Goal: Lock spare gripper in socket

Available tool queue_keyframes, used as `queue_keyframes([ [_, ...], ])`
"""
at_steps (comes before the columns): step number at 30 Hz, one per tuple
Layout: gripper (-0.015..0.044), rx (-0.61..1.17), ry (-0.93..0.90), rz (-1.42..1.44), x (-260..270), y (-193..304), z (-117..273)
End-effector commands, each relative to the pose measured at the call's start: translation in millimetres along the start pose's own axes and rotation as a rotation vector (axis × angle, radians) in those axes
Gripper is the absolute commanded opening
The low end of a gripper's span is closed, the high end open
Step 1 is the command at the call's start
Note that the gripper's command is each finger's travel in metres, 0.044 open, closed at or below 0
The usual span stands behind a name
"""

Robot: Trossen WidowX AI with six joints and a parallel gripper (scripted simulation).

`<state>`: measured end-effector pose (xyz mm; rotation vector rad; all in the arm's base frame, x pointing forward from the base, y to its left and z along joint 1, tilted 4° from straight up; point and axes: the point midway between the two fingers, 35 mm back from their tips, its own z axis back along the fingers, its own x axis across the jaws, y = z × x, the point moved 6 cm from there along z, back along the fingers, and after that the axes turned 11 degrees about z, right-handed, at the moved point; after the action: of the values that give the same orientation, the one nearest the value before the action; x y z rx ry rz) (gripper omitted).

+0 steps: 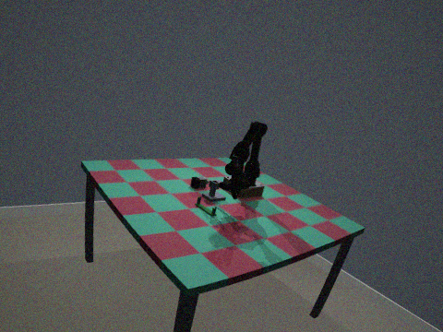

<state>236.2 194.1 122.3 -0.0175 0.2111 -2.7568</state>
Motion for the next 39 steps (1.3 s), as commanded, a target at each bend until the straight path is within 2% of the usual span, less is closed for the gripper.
queue_keyframes([
  [1,0.0000,-0.001,0.003,0.000,-0.2,-1.1,8.6],
  [7,0.0000,0.002,-0.005,-0.001,2.4,-1.7,18.1],
  [15,0.0000,0.003,-0.010,-0.001,1.0,-1.2,12.0],
  [39,0.0000,0.003,-0.007,0.012,-71.2,-17.4,27.6],
])
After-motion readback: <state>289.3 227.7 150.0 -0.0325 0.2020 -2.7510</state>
